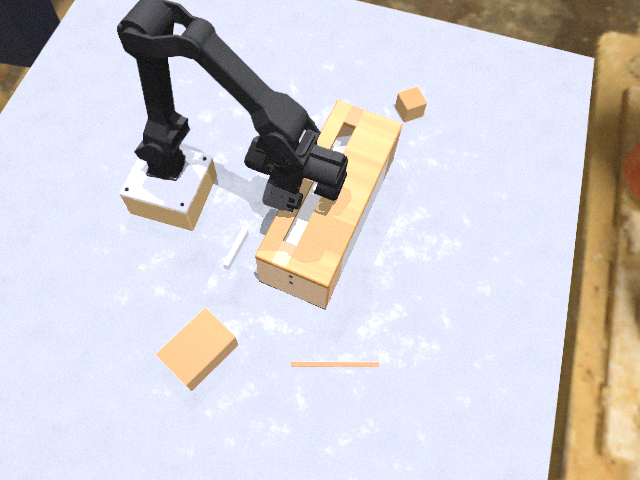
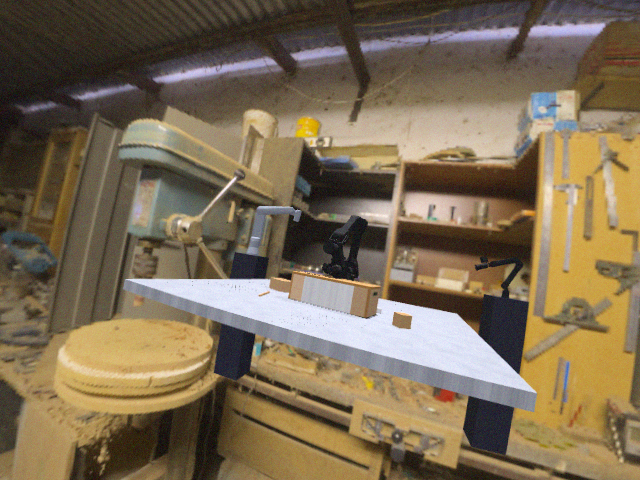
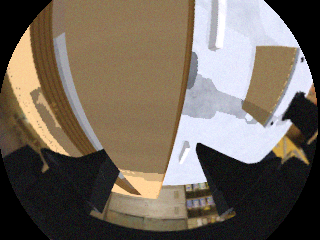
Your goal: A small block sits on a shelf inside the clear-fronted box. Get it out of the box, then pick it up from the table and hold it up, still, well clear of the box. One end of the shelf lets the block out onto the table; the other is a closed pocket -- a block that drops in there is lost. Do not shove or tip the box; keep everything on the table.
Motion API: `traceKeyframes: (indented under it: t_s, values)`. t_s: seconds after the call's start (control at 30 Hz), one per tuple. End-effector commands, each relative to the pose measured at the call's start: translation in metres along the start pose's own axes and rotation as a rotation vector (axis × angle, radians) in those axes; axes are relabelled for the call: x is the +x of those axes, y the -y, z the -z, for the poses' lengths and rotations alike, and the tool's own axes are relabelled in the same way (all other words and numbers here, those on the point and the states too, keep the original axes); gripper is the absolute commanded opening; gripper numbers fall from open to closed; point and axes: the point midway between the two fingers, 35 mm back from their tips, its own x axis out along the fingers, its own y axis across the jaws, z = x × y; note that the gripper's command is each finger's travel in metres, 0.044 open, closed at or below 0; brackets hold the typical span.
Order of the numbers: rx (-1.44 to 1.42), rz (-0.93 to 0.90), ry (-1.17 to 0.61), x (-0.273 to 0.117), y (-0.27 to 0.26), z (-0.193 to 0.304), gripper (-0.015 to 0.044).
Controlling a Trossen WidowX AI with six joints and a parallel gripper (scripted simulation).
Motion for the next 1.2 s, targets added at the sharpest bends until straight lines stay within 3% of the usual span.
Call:
traceKeyframes:
  t_s: [0.0,0.4,1.17]
  values:
    - [0.002,0.000,-0.004,0.003,0.000,0.009,0.0400]
    - [0.002,0.000,-0.006,0.012,0.000,0.033,0.0400]
    - [0.002,0.000,-0.006,0.011,0.002,0.030,0.0400]
